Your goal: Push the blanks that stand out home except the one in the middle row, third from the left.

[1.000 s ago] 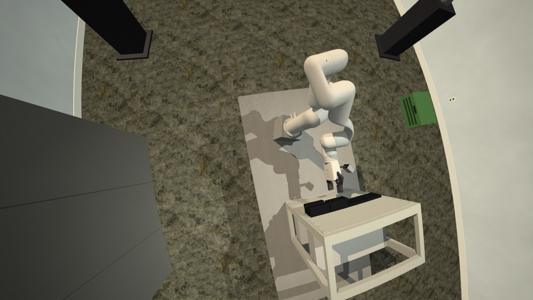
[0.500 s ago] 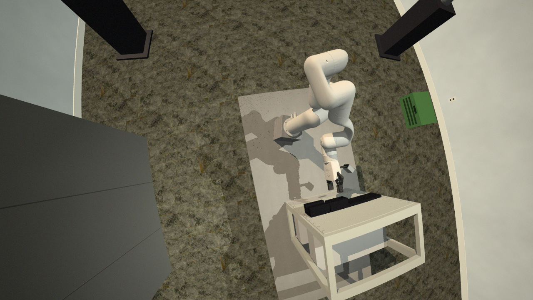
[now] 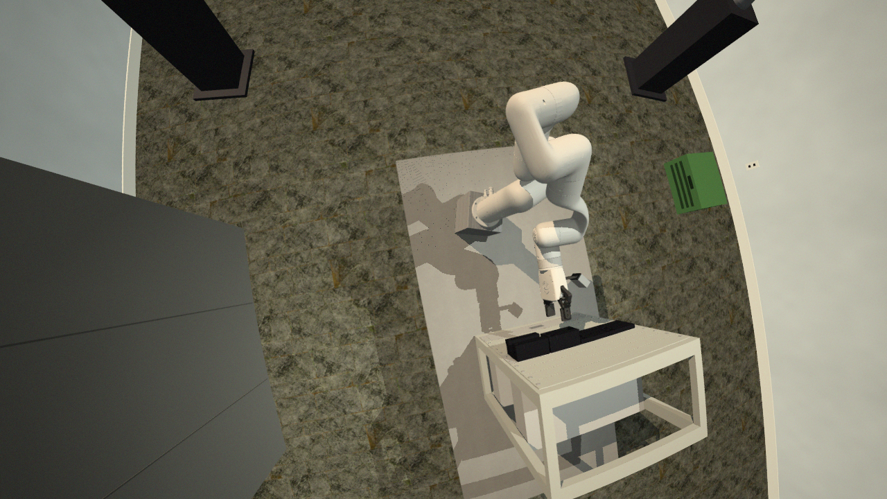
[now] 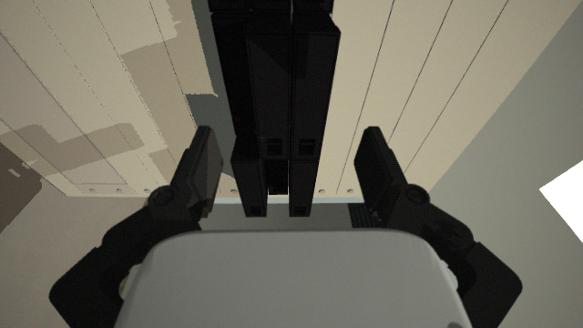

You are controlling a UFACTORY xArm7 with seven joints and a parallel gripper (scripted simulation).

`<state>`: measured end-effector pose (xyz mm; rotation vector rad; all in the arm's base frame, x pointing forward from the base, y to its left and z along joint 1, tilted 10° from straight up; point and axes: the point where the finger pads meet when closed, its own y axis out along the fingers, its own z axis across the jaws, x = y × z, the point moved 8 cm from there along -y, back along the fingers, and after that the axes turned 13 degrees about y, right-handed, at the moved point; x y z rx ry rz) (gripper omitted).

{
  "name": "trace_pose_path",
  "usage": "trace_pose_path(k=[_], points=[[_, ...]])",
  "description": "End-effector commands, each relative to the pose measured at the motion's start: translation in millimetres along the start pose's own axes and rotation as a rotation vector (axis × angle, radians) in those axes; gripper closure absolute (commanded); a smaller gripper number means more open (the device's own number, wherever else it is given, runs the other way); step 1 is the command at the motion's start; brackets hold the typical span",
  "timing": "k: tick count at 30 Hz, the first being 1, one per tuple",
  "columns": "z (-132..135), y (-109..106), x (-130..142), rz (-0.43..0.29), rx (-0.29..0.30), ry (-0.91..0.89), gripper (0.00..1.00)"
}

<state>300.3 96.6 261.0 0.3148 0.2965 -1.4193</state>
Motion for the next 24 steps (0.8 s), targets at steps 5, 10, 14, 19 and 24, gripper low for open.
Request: trace_pose_path(k=[5,10,14,19,24], points=[[1,1,0,0.001,0.003,0.001,0.00],[1,1,0,0.001,0.003,0.001,0.00],[1,1,0,0.001,0.003,0.001,0.00],[2,1,4,0.001,0.003,0.001,0.00],[3,1,22,0.001,0.003,0.001,0.00]])
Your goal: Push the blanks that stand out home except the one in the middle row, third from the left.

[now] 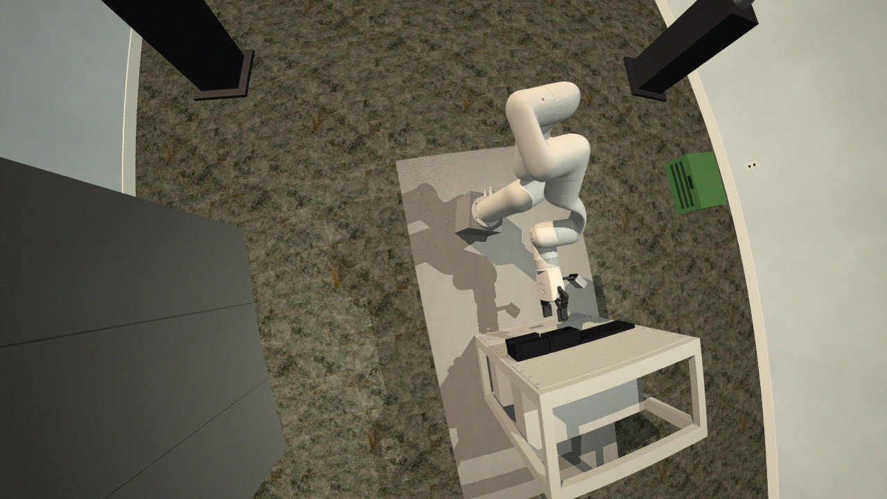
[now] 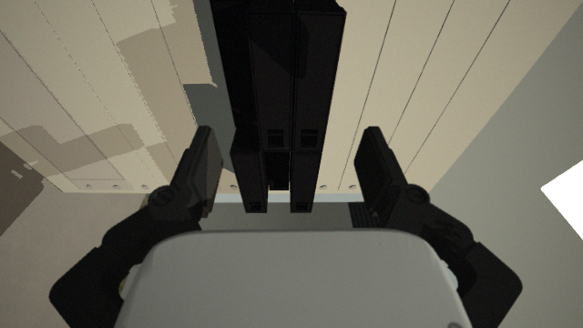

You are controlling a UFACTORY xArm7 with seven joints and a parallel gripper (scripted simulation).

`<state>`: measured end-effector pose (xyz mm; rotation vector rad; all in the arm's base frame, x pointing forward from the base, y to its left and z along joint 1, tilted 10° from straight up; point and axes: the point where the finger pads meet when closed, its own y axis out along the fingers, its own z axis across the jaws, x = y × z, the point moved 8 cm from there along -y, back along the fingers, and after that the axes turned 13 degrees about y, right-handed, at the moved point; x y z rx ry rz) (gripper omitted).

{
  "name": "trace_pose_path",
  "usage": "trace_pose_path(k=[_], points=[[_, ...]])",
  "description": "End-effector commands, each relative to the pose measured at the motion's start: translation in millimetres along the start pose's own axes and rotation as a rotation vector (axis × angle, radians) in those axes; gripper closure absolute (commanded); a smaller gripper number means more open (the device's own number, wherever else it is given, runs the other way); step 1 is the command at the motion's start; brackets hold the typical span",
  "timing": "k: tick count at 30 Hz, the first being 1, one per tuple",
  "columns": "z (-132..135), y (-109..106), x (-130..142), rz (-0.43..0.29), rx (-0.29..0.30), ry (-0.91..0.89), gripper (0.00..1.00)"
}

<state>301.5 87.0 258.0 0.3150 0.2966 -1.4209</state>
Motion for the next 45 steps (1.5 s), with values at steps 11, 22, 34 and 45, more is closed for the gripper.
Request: trace_pose_path(k=[11,22,34,45], points=[[7,1,63,0.002,0.003,0.001,0.00],[11,1,99,0.002,0.003,0.001,0.00],[11,1,100,0.002,0.003,0.001,0.00],[11,1,100,0.002,0.003,0.001,0.00]])
